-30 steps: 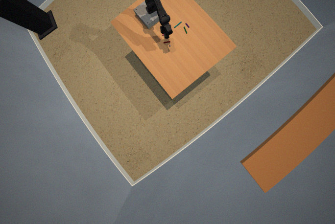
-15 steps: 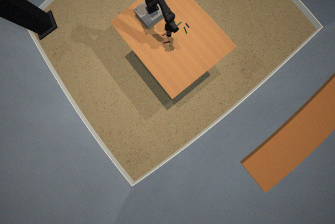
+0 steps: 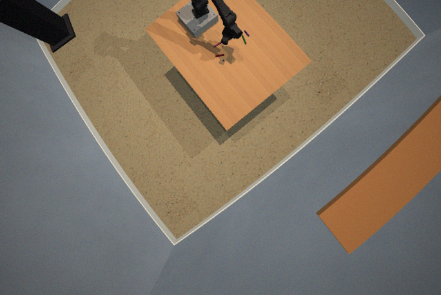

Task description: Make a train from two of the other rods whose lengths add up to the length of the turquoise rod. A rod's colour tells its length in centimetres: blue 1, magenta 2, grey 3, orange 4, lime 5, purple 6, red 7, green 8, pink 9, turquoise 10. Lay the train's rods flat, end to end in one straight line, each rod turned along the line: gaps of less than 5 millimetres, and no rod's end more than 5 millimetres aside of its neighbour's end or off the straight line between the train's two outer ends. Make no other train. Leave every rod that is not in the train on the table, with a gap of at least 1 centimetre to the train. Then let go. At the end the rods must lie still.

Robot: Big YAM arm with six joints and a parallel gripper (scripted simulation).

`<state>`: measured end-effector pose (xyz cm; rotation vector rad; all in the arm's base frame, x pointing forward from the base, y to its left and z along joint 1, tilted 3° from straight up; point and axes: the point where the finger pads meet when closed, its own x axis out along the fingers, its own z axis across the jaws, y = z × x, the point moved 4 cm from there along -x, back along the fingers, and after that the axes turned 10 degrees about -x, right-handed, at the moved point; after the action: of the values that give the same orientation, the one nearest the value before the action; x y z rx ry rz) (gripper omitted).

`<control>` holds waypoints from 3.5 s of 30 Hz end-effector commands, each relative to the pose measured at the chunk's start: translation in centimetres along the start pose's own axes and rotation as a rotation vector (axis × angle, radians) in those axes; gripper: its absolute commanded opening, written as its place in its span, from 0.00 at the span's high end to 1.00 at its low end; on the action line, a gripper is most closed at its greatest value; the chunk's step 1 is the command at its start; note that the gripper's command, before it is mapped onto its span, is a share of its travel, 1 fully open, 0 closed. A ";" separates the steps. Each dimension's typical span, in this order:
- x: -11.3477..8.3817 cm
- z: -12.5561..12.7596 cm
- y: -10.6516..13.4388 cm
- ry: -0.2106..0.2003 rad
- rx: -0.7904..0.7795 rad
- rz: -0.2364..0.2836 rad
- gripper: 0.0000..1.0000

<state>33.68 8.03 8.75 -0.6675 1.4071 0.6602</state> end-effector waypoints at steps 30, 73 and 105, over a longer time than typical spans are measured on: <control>-0.1 3.5 2.3 -0.016 0.291 -0.015 0.95; 9.1 2.7 3.0 0.007 0.285 -0.006 0.95; 9.0 2.7 3.0 0.004 0.283 -0.007 0.95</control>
<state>33.67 12.03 0.00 -0.4453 1.4717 0.4438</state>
